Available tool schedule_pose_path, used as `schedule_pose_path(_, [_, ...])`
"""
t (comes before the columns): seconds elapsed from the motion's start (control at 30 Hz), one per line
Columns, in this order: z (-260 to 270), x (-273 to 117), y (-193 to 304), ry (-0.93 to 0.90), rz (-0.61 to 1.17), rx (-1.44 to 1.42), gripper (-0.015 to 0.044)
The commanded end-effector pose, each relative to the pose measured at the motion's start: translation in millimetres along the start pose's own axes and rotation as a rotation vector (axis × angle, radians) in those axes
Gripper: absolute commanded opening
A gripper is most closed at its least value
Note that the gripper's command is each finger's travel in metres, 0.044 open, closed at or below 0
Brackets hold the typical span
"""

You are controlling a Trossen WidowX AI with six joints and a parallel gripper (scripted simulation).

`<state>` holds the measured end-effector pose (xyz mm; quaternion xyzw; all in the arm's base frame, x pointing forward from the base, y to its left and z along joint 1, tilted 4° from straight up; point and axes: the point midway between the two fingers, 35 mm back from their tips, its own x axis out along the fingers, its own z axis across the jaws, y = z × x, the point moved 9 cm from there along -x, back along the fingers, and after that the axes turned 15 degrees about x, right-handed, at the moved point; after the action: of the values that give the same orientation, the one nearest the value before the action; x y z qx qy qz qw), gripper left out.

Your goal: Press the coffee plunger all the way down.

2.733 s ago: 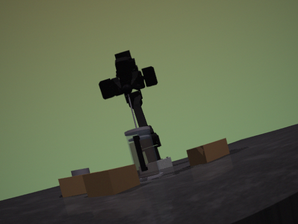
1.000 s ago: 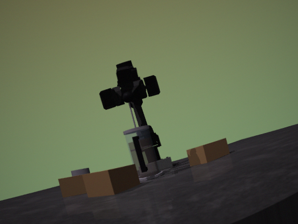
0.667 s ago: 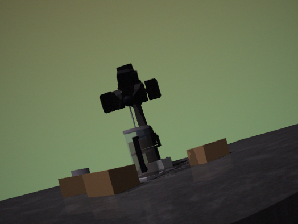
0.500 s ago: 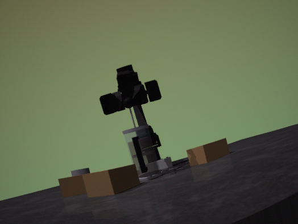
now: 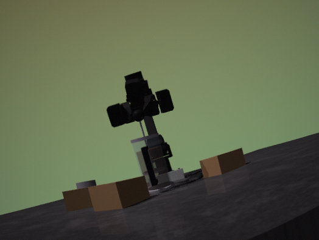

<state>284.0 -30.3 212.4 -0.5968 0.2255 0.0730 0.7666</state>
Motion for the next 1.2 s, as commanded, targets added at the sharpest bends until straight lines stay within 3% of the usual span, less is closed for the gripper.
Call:
schedule_pose_path(0.0, [-4.8,10.7,18.3,0.024,0.085,-0.014,0.0123])
schedule_pose_path(1.17, [-3.3,13.7,13.5,0.024,0.084,-0.014,0.0123])
